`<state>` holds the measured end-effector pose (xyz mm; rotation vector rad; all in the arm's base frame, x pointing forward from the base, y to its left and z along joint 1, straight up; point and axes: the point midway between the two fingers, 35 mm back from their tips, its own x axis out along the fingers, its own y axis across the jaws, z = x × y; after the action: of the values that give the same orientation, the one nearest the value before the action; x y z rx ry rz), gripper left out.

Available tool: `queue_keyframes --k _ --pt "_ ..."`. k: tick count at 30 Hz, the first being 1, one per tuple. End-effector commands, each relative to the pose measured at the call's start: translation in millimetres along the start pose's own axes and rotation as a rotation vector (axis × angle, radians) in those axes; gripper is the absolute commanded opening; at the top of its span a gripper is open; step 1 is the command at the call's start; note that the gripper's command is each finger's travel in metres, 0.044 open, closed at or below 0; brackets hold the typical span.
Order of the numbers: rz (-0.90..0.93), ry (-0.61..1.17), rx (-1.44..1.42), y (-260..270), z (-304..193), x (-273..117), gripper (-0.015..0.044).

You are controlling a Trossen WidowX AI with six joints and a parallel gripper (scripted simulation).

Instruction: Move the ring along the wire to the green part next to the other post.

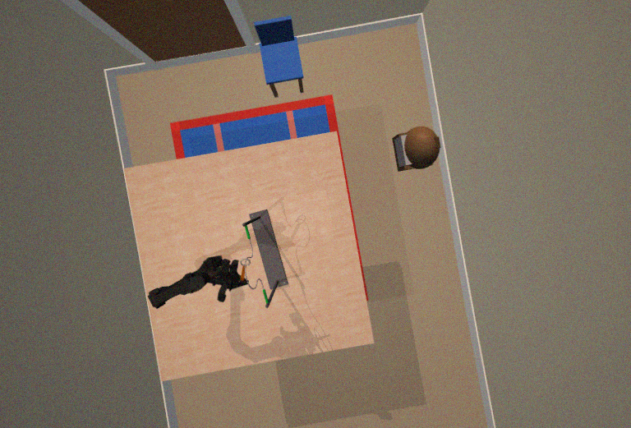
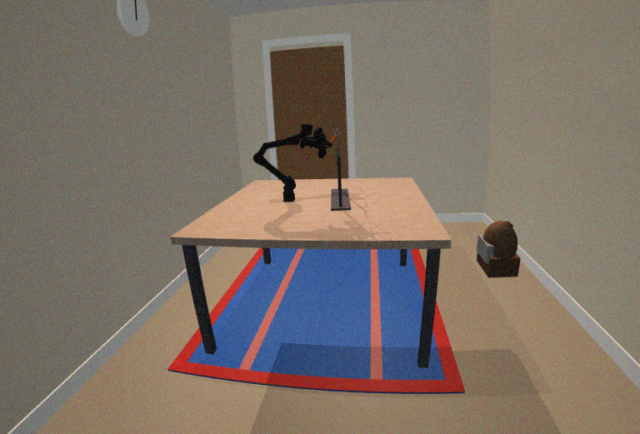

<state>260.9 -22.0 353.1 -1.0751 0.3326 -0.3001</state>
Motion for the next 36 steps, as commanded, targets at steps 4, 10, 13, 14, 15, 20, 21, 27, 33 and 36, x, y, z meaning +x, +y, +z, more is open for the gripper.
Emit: queue_keyframes --k 4,10,13,14,15,20,21,27,33,36 --pt "-0.055 -0.007 -0.097 -3 -1 0 -0.0150" --pt "-0.099 -0.017 -0.174 -6 -1 1 -0.0150" --pt "-0.121 -0.022 -0.212 -8 -1 1 -0.0150" --pt "-0.128 -0.023 -0.225 -8 -1 1 -0.0150" --pt "-0.136 -0.025 -0.238 -9 0 1 -0.0150" --pt "-0.172 -0.033 -0.302 -11 0 1 -0.0150" --pt "-0.180 -0.035 -0.315 -12 0 1 -0.0150" --pt "-0.224 -0.044 -0.392 -15 1 0 -0.0150" --pt "-0.267 -0.054 -0.469 -17 2 0 -0.0150" --pt "-0.289 -0.058 -0.506 -19 3 0 -0.0150"
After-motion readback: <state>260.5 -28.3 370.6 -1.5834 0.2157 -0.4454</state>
